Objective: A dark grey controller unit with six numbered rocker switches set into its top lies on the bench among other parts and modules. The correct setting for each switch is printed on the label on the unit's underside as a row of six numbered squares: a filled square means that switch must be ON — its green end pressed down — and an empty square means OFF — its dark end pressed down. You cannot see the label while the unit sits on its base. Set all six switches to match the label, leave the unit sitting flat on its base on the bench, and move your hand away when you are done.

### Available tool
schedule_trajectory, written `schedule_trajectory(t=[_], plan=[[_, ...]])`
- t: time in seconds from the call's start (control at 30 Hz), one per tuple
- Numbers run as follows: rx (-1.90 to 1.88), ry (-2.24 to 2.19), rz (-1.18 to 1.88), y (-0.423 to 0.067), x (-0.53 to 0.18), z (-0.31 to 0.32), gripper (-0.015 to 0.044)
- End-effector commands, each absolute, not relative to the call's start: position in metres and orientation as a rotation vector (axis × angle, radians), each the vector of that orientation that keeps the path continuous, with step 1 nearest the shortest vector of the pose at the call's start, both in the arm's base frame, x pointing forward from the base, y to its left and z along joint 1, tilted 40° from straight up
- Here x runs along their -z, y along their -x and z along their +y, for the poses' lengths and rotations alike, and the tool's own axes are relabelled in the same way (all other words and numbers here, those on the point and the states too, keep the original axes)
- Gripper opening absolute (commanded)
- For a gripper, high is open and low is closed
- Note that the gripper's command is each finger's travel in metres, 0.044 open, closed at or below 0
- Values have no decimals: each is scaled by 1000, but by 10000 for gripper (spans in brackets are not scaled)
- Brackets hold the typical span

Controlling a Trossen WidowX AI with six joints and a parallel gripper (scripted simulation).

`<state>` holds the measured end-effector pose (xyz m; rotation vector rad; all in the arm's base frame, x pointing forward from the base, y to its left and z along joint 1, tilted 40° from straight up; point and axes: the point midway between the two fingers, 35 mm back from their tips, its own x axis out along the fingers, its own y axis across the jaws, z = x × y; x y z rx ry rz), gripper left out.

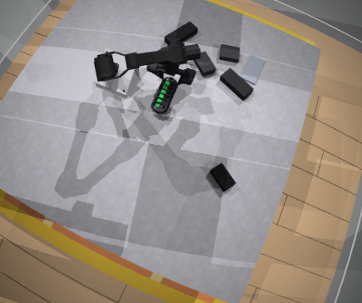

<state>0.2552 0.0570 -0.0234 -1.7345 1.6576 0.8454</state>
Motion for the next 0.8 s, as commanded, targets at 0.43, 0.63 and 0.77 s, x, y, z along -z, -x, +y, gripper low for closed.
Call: schedule_trajectory(t=[0.43,0.63,0.77], plan=[[-845,1744,1673,-254,33,45,335],[-845,1744,1673,-254,36,42,335],[-844,1745,1673,-254,39,40,335]])
